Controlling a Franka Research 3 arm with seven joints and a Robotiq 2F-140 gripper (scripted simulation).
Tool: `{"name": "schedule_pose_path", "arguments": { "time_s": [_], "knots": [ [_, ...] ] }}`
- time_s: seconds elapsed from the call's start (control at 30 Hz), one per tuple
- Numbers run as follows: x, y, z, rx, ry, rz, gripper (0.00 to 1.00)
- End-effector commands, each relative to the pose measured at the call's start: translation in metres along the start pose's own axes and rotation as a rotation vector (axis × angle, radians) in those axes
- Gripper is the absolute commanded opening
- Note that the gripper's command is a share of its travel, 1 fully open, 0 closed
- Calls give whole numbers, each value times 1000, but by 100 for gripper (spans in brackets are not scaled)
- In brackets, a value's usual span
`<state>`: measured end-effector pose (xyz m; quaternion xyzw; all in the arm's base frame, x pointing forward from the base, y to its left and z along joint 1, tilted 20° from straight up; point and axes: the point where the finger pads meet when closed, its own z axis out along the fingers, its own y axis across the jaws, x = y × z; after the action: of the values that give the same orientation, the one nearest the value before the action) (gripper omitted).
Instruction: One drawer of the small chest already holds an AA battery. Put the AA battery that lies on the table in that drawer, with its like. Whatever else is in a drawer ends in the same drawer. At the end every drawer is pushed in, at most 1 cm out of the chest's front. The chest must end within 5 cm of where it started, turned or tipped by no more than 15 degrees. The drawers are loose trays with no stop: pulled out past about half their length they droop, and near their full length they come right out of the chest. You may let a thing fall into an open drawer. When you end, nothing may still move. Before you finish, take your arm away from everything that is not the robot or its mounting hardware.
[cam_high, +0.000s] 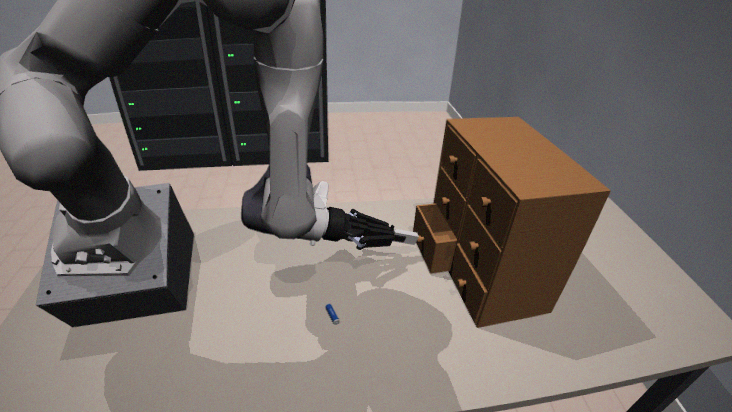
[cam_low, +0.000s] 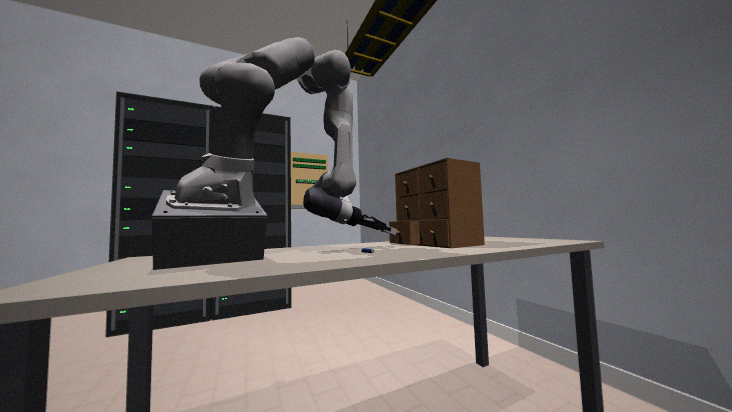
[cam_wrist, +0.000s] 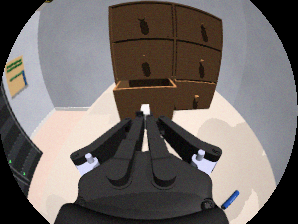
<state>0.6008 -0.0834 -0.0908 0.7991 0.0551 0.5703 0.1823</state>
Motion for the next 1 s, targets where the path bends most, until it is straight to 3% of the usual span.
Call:
{"name": "schedule_pose_path", "arguments": {
  "time_s": [0.0,0.97],
  "knots": [
    [-2,-1,5,5,-12,7,0],
    [10,-1,38,5,-12,7,0]
  ]
}}
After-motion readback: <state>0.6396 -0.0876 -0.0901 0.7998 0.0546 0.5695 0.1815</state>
